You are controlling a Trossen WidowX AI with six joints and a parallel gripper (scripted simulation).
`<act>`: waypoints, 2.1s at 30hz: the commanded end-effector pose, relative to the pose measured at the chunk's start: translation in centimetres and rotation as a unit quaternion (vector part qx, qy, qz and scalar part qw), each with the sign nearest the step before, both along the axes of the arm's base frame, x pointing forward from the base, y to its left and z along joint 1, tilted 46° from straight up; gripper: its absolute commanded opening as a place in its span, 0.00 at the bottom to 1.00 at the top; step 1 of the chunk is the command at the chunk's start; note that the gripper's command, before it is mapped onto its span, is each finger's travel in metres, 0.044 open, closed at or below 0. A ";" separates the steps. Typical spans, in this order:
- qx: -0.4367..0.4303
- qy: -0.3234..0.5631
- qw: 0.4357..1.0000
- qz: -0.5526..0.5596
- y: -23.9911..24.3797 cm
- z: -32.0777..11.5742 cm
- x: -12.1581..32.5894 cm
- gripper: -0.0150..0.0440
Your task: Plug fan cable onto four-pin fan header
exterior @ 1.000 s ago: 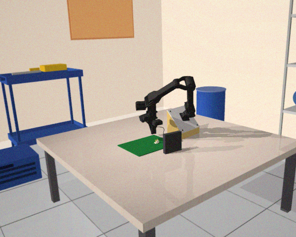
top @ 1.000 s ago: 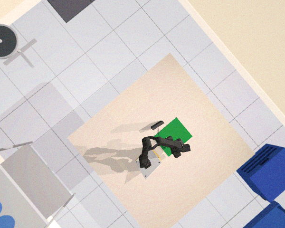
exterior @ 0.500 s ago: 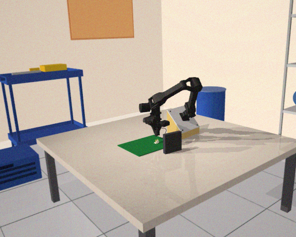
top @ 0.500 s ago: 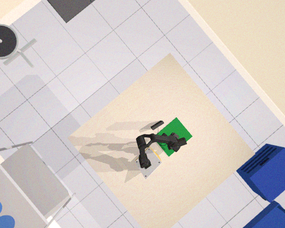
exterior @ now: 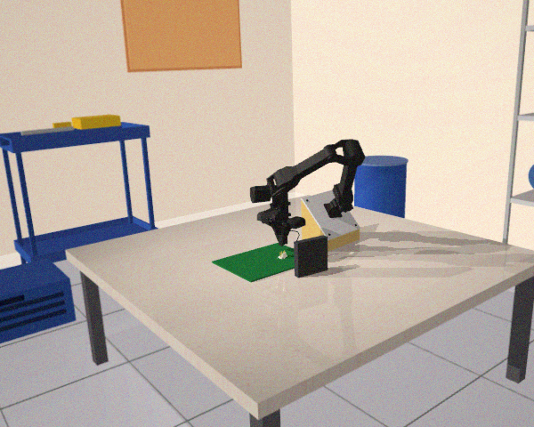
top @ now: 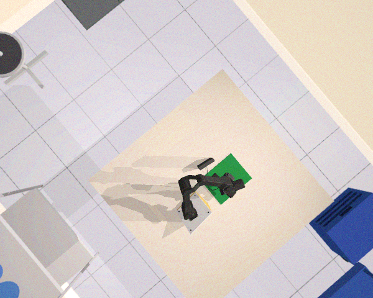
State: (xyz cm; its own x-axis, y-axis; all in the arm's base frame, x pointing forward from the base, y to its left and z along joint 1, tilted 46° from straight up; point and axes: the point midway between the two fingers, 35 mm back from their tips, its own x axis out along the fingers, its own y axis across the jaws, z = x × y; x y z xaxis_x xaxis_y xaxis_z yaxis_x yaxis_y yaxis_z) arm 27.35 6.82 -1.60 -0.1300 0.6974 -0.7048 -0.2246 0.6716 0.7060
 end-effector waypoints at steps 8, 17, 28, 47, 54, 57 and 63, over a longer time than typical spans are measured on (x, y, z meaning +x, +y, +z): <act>0.002 -0.003 1.000 0.001 0.1 0.1 0.4 0.25; 0.002 -0.002 1.000 0.000 1.6 -1.4 0.1 0.25; 0.001 0.001 1.000 -0.003 1.6 -1.5 0.0 0.25; 0.002 0.001 1.000 -0.003 1.9 -1.7 0.0 0.25; 0.002 0.001 1.000 -0.003 2.0 -1.8 0.0 0.25; 0.002 0.001 1.000 -0.003 2.0 -1.9 0.0 0.25; 0.002 0.001 1.000 -0.003 2.1 -1.9 -0.1 0.25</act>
State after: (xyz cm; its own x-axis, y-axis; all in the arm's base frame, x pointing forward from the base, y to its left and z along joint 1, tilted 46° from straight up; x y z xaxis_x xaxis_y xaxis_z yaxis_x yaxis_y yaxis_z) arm 27.31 8.87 -3.51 -0.1278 0.6980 -0.7046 -0.2253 0.6715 0.7060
